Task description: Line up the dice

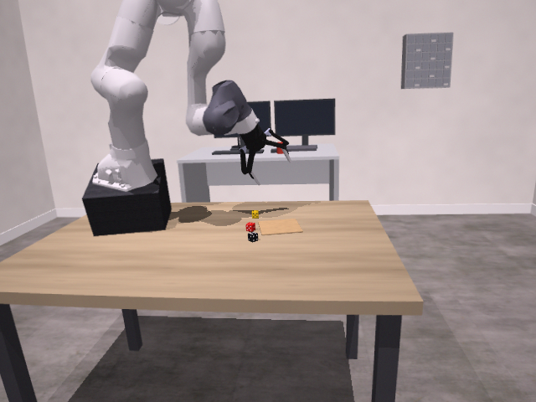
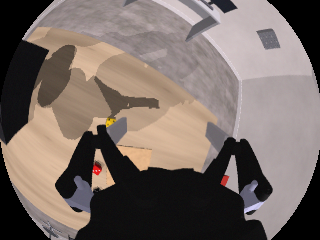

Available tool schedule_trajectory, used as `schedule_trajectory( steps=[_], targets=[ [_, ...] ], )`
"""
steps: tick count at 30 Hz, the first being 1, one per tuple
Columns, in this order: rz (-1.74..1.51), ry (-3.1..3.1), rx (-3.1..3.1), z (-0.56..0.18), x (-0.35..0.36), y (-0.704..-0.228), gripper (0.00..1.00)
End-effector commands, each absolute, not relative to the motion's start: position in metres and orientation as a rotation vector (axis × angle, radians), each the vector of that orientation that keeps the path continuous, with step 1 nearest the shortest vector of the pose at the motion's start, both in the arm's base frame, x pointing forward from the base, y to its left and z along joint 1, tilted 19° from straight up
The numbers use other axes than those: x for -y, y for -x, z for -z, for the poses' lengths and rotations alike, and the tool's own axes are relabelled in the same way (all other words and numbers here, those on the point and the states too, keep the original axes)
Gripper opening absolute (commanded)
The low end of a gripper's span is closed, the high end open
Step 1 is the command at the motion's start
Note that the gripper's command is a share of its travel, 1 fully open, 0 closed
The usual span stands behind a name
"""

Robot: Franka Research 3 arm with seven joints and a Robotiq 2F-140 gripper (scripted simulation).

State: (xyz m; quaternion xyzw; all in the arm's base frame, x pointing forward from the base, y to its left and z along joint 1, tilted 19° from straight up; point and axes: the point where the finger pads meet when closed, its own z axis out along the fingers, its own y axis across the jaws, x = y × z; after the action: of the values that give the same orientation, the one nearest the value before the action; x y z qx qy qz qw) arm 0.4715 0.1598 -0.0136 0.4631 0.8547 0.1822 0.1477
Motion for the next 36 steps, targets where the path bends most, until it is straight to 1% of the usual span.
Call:
schedule_trajectory(
  steps=[1, 18, 20, 22, 27, 32, 36],
  targets=[
    [-0.524, -1.332, -2.459, 0.014, -0.160, -0.472, 1.00],
    [-0.523, -1.335, -2.457, 0.013, -0.159, -0.472, 1.00],
    [-0.491, -1.397, -2.411, 0.009, -0.145, -0.479, 1.00],
    [-0.423, -1.538, -2.301, -0.001, -0.113, -0.494, 1.00],
    [-0.360, -1.681, -2.180, -0.011, -0.080, -0.504, 1.00],
    [-0.304, -1.817, -2.054, -0.021, -0.048, -0.509, 1.00],
    [-0.295, -1.840, -2.033, -0.023, -0.043, -0.510, 1.00]
  ],
)
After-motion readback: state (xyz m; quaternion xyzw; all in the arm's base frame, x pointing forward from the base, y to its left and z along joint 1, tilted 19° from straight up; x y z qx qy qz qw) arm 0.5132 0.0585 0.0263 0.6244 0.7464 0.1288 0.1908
